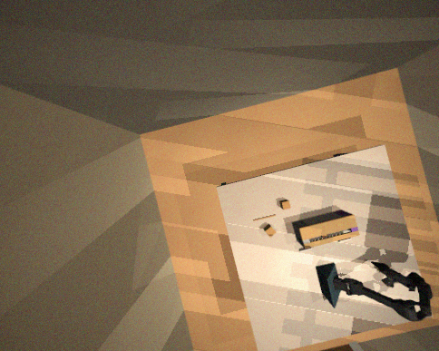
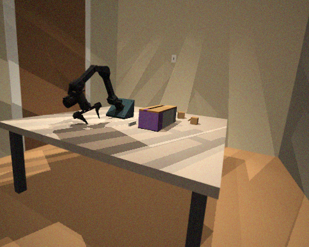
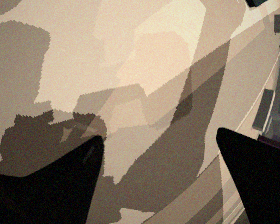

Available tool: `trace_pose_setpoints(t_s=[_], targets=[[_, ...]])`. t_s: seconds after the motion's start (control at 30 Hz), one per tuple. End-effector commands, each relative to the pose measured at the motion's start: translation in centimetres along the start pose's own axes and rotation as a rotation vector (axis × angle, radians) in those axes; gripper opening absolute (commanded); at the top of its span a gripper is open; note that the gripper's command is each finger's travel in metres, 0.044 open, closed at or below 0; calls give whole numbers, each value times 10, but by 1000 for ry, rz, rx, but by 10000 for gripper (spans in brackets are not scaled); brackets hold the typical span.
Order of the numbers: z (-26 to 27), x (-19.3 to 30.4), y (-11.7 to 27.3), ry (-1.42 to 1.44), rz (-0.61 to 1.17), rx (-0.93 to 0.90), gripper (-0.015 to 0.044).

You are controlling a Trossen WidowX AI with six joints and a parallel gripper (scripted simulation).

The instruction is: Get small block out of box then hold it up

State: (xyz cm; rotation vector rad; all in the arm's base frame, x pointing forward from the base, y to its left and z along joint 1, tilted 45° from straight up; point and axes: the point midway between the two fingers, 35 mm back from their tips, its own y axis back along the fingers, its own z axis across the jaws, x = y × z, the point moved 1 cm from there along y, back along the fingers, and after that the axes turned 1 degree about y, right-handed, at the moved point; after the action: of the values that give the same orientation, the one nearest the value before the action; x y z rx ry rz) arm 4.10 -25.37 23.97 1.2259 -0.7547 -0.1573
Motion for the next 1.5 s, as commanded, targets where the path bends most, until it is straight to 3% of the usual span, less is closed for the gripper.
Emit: trace_pose_setpoints(t_s=[0.0,0.37,0.63,1.03,1.47], targets=[[-15,21,-4,188,15,1,400],[-79,95,-24,790,88,14,400],[-157,149,-28,1186,224,3,400],[-313,153,3,1552,477,98,400],[-420,30,-55,2105,-84,186,400]])
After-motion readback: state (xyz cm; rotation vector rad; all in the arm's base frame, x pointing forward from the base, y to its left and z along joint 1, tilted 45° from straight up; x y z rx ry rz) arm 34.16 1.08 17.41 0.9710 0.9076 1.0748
